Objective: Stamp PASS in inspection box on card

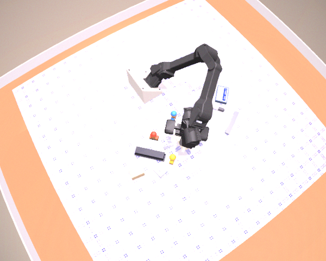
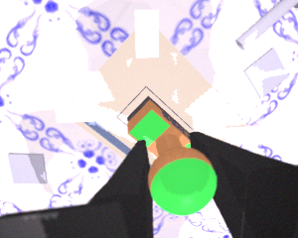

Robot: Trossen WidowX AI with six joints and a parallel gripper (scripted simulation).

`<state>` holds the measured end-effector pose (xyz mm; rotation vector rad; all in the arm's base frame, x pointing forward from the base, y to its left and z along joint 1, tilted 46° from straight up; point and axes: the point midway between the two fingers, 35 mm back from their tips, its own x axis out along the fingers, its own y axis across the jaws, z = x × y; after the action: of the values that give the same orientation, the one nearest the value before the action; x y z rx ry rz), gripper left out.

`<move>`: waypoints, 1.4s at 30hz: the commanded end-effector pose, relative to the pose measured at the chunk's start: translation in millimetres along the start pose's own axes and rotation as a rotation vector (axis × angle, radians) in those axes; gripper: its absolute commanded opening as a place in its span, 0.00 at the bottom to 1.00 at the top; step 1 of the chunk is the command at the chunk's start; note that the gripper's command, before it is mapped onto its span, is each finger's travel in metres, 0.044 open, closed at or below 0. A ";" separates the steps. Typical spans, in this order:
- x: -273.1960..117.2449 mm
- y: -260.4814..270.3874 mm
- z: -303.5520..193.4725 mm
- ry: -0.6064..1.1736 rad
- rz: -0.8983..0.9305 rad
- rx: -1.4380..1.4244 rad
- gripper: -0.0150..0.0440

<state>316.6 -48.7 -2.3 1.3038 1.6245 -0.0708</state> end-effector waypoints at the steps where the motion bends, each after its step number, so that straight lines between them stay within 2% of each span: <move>1: 2.2 1.1 0.0 0.002 0.004 -0.001 0.25; 42: -20.8 1.2 1.4 0.000 0.002 0.000 0.25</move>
<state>314.9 -58.6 8.5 1.3149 1.6317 -0.0693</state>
